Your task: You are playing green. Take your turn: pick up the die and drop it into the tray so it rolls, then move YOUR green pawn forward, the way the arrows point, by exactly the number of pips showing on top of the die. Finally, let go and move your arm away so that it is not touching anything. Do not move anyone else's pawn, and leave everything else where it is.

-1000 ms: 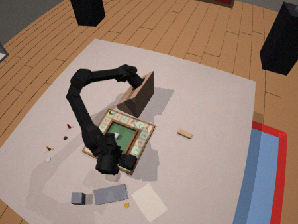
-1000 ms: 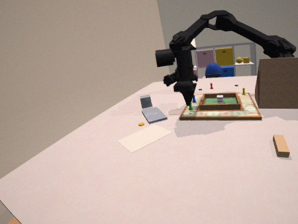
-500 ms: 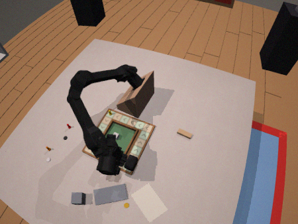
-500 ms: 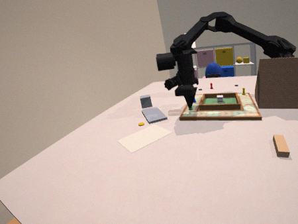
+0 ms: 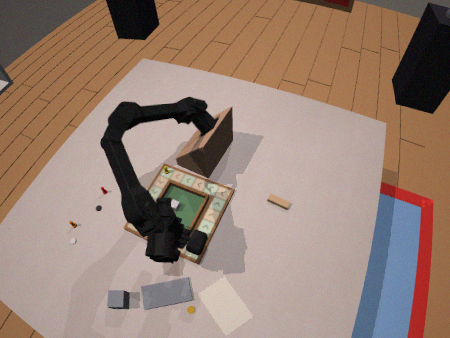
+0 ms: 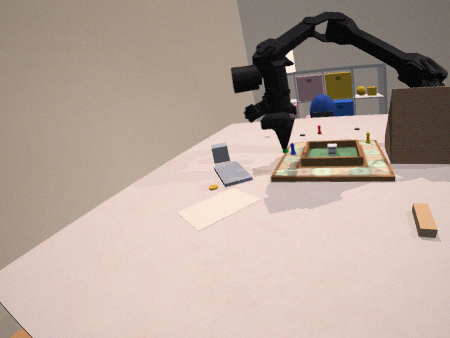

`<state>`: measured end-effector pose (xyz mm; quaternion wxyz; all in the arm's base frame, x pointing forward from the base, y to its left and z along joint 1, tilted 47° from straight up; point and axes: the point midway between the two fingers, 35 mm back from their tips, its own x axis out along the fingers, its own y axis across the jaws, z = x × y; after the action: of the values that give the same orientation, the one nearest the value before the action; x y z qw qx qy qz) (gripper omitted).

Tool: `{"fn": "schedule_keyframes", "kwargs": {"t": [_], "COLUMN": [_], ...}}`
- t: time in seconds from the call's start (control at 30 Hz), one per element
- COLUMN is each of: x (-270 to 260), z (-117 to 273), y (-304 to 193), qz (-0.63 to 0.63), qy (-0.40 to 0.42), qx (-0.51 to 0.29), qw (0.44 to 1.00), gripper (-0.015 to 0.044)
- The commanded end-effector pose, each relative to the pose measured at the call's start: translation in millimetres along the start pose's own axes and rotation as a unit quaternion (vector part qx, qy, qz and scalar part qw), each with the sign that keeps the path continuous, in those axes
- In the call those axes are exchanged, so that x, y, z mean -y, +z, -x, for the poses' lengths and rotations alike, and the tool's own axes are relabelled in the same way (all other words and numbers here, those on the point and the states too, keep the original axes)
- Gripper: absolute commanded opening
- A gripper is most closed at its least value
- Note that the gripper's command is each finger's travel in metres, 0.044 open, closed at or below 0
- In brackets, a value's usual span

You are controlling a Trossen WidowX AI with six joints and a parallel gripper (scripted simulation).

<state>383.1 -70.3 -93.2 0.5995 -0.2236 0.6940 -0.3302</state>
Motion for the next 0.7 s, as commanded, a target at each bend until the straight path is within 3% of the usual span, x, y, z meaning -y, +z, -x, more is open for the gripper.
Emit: {"fn": "schedule_keyframes", "kwargs": {"t": [0.0, 0.27, 0.67], "x": [1, 4, -13], "z": [31, 87, 79], "y": [3, -2, -23], "qz": [-0.006, -0.006, -0.006], "qy": [0.005, 0.003, 0.005], "qx": [0.004, 0.003, 0.003], "qw": [1.000, 1.000, 1.000], "gripper": [0.0000, 0.0000, 0.0000]}}
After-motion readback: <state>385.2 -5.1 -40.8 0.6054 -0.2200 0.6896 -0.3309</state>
